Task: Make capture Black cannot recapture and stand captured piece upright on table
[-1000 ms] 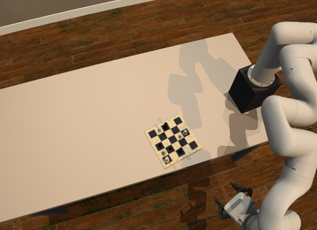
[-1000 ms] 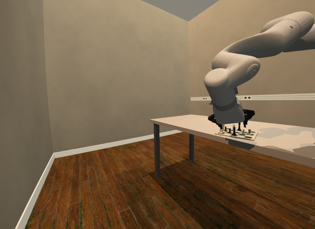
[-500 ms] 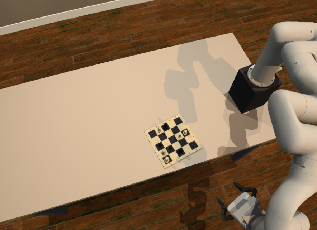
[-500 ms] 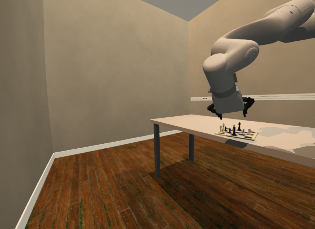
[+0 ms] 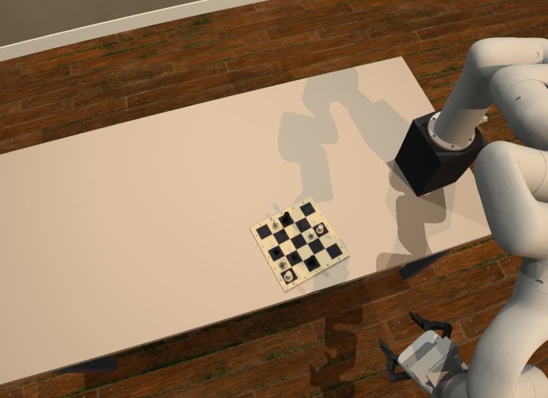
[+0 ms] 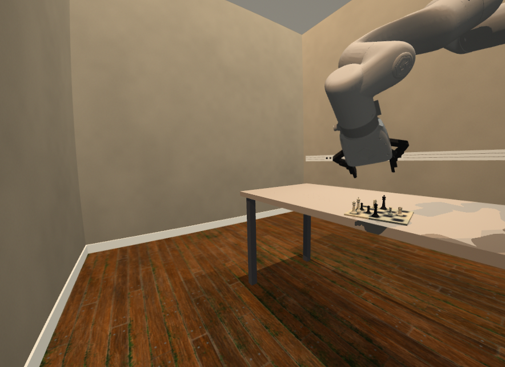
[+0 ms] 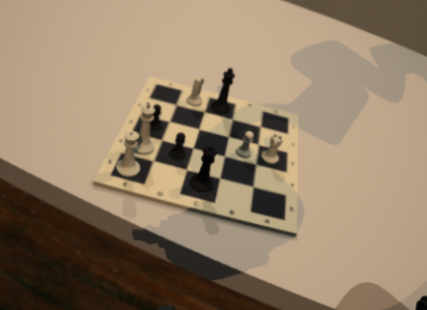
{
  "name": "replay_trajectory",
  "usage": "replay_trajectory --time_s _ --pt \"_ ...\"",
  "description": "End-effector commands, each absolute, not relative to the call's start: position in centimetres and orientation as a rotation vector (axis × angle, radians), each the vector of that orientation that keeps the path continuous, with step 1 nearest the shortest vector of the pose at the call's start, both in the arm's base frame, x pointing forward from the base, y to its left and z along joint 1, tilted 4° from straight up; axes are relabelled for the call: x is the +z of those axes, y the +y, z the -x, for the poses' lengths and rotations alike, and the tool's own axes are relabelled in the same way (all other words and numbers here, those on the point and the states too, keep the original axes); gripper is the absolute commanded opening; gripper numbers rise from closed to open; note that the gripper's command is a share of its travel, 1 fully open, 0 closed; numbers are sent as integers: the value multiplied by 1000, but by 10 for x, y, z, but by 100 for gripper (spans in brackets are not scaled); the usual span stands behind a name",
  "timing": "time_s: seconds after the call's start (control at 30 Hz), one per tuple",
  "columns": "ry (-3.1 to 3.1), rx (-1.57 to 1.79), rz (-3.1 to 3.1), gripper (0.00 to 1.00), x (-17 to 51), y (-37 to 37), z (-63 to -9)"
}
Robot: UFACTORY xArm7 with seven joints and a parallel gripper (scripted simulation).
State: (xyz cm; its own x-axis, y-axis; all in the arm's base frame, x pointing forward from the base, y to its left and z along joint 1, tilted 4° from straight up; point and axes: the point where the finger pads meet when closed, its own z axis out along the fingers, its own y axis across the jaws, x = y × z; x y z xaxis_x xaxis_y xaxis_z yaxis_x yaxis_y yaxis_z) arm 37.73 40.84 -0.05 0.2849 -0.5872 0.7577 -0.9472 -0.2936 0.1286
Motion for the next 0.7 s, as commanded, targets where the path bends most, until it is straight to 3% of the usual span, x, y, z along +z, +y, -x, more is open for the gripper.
replay_trajectory --time_s 0.0,0.67 --pt "-1439 793 -1972 100 -2 407 -382" --pt "-2296 517 -1518 100 -36 356 -414"
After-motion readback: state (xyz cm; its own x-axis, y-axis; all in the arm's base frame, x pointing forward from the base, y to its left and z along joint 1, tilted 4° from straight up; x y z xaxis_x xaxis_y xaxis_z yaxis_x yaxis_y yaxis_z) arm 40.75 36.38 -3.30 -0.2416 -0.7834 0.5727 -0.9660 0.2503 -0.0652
